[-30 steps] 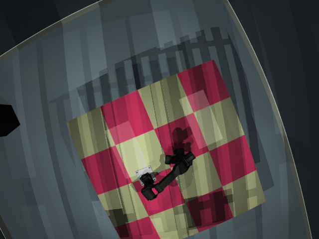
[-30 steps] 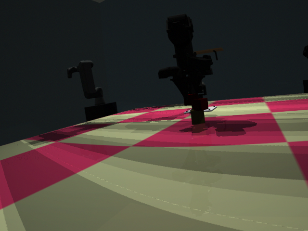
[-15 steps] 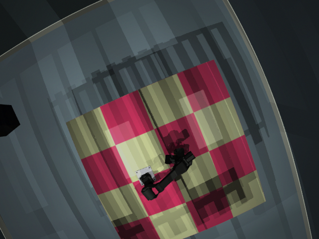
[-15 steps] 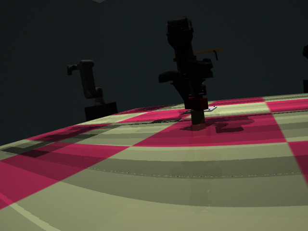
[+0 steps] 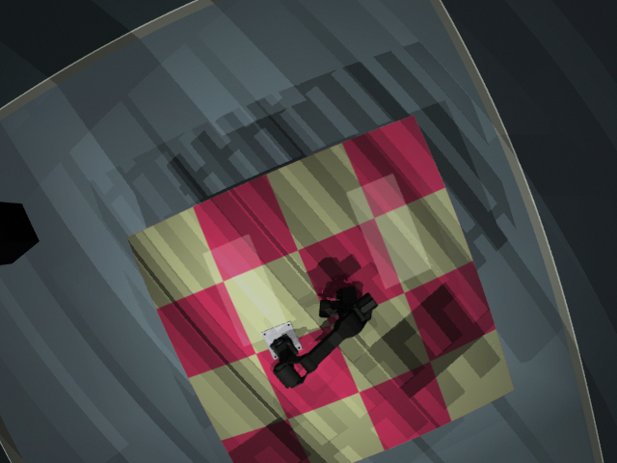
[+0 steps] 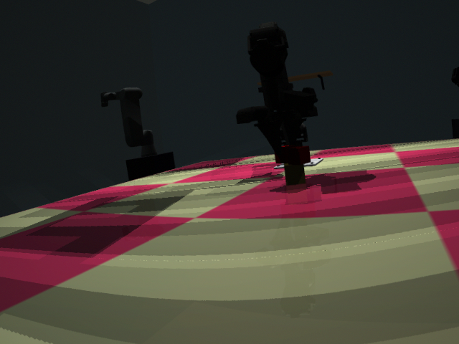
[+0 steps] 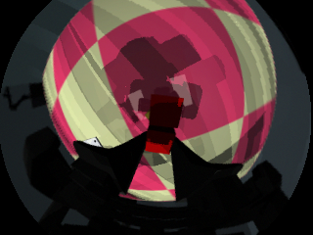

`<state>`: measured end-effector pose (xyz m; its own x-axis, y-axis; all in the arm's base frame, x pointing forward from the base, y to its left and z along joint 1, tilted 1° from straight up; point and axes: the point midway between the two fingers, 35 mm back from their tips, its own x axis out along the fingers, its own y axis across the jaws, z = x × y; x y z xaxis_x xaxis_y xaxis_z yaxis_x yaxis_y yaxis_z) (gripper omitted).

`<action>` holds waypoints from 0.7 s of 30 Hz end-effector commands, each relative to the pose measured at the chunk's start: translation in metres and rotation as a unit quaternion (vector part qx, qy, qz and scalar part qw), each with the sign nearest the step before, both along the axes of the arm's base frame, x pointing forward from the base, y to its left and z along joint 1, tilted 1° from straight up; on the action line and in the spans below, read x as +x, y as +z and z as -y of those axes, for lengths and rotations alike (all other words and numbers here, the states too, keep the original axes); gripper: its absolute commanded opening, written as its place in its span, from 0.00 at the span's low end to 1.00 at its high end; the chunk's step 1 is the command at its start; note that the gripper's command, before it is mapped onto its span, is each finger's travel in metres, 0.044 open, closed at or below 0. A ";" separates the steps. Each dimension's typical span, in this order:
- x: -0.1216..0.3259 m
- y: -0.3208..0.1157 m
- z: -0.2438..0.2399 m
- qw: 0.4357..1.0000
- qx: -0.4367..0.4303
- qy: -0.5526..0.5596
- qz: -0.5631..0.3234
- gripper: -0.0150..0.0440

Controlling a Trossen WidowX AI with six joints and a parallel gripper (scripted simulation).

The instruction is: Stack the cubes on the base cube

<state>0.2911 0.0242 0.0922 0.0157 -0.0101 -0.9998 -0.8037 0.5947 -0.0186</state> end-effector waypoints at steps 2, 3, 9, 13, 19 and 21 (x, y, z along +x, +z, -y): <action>0.000 0.000 0.000 1.000 0.002 -0.003 0.001 0.57; 0.000 0.000 0.000 1.000 0.002 -0.003 0.001 0.60; 0.000 0.002 0.000 1.000 0.001 -0.002 0.000 0.60; 0.000 0.010 0.000 1.000 0.000 0.000 0.000 0.60; 0.000 0.020 0.000 1.000 0.000 0.000 0.000 0.60; 0.000 0.023 0.000 1.000 0.000 0.000 0.000 0.60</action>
